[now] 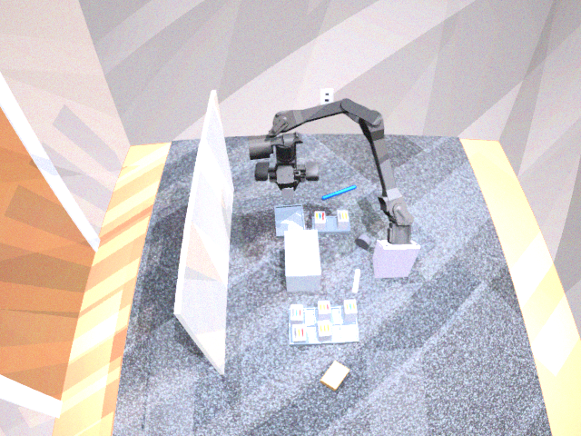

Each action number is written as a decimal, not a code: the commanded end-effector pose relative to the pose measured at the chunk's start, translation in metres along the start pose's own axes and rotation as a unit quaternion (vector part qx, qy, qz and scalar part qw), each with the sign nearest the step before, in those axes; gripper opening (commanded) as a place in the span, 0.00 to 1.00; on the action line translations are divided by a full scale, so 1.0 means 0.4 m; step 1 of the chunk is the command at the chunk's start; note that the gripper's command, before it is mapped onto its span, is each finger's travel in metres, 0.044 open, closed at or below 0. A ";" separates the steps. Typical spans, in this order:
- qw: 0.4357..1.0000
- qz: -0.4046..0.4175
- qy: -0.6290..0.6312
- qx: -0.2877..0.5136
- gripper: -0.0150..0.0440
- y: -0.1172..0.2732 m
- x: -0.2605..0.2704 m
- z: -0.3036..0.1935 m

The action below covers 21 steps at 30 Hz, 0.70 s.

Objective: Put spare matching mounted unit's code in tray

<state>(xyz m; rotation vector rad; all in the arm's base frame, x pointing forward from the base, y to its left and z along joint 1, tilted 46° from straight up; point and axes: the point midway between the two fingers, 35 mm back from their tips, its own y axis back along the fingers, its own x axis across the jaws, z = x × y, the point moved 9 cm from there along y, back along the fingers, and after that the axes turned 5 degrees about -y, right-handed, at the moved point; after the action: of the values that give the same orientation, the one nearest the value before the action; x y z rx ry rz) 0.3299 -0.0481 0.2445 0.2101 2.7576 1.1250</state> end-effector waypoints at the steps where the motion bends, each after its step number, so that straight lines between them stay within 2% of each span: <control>1: 1.000 -0.003 0.003 0.003 0.25 0.006 0.001 -0.012; 21: 1.000 -0.003 0.003 0.001 0.25 -0.039 -0.009 -0.009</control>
<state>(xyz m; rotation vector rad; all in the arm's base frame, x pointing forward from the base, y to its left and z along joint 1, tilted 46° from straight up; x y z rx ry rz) 0.3314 -0.0599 0.2402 0.2008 2.7547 1.1219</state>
